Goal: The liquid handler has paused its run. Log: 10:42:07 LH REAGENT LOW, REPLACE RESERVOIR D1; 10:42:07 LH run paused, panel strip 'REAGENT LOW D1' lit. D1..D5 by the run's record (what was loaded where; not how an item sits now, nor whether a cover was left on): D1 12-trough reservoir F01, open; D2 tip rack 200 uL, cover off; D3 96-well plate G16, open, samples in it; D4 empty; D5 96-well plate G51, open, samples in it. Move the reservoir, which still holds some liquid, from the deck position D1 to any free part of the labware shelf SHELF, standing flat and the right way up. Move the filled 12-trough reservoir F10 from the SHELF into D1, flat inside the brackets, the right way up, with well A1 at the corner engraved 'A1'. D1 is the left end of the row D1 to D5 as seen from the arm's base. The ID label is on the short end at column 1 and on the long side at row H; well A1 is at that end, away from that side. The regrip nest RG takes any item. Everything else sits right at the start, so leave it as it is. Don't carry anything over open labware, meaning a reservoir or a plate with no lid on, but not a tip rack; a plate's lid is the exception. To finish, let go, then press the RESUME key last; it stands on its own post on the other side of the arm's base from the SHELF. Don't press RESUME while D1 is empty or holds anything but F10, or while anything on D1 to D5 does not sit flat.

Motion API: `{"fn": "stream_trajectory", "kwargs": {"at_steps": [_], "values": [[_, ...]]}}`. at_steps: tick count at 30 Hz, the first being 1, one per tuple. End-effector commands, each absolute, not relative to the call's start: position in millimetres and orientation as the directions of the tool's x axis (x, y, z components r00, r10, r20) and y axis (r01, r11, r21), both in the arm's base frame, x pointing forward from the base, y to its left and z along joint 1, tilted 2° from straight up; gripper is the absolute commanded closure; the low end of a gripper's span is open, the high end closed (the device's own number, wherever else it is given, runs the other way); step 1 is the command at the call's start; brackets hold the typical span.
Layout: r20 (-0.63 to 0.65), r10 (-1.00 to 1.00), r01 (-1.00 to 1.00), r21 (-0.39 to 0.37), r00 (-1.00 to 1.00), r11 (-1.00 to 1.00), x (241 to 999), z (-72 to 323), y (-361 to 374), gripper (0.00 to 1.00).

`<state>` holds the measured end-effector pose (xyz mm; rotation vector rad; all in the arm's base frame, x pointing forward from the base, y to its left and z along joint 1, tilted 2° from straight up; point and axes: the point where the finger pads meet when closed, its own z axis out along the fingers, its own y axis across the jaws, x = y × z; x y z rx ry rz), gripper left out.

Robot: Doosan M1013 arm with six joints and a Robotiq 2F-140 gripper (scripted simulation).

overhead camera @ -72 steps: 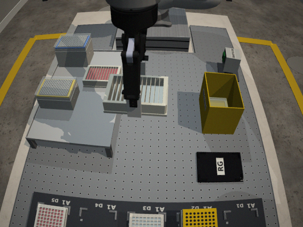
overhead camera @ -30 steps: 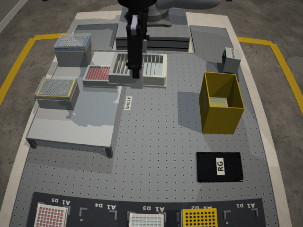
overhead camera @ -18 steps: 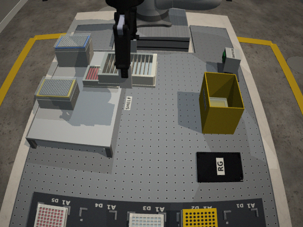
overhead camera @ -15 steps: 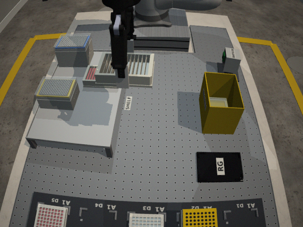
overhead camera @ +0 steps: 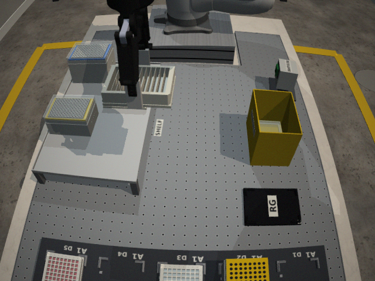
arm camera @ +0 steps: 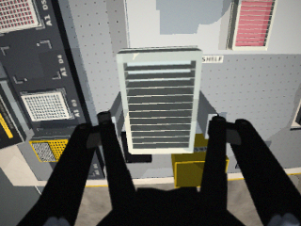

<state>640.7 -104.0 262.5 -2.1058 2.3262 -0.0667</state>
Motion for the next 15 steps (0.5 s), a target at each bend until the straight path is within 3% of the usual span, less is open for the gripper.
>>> {"fn": "stream_trajectory", "kwargs": {"at_steps": [1,15], "values": [[0.026,-0.995,-0.995,-0.034,-0.100,0.099,640.2,262.9,-112.7,1.00],[0.026,-0.995,-0.995,-0.034,-0.100,0.099,638.8,263.6,-140.7,1.00]]}}
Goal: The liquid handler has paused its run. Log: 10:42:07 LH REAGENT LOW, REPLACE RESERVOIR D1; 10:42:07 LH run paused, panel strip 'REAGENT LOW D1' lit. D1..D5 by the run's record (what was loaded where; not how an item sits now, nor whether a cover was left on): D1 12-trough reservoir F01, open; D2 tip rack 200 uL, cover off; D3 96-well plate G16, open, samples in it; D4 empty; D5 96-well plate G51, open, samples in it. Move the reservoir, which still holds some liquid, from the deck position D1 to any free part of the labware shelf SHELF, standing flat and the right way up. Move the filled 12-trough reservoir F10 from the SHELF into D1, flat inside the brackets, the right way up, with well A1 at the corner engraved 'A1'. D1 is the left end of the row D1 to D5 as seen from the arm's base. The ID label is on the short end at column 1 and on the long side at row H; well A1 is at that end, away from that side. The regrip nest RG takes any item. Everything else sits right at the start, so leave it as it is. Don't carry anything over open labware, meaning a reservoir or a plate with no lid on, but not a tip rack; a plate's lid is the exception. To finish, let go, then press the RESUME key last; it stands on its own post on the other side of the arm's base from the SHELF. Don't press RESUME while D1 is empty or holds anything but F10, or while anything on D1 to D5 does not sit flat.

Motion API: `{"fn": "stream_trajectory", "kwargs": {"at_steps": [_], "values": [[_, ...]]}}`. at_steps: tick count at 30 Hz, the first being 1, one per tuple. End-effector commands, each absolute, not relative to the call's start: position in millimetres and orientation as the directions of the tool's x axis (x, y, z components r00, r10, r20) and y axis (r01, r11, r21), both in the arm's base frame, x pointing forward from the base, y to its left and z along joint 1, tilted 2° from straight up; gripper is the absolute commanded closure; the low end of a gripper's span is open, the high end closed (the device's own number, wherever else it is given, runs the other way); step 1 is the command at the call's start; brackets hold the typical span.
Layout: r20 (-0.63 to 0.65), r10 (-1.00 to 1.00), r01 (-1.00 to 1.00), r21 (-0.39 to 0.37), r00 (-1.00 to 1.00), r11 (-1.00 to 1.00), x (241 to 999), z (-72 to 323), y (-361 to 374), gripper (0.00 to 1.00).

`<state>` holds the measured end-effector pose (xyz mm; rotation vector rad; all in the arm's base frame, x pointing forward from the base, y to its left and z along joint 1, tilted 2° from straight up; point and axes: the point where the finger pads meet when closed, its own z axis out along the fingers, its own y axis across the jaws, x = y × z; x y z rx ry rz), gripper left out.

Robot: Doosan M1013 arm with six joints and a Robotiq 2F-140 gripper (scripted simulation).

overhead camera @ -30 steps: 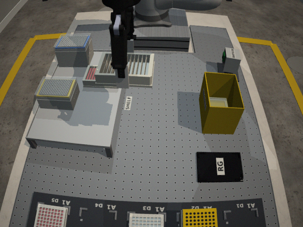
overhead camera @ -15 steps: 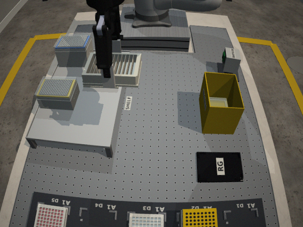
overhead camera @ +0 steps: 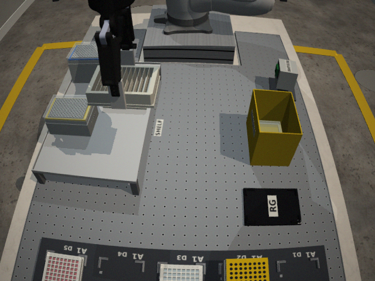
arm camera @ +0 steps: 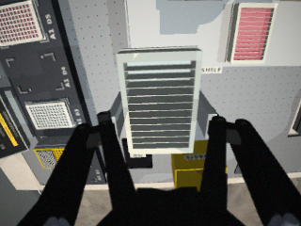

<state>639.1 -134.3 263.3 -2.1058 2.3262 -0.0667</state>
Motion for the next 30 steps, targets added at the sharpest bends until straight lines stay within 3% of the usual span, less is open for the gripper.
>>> {"fn": "stream_trajectory", "kwargs": {"at_steps": [1,30], "values": [[0.026,-0.995,-0.995,-0.034,-0.100,0.099,638.6,263.7,-143.0,1.00],[0.026,-0.995,-0.995,-0.034,-0.100,0.099,635.7,265.3,-200.5,1.00]]}}
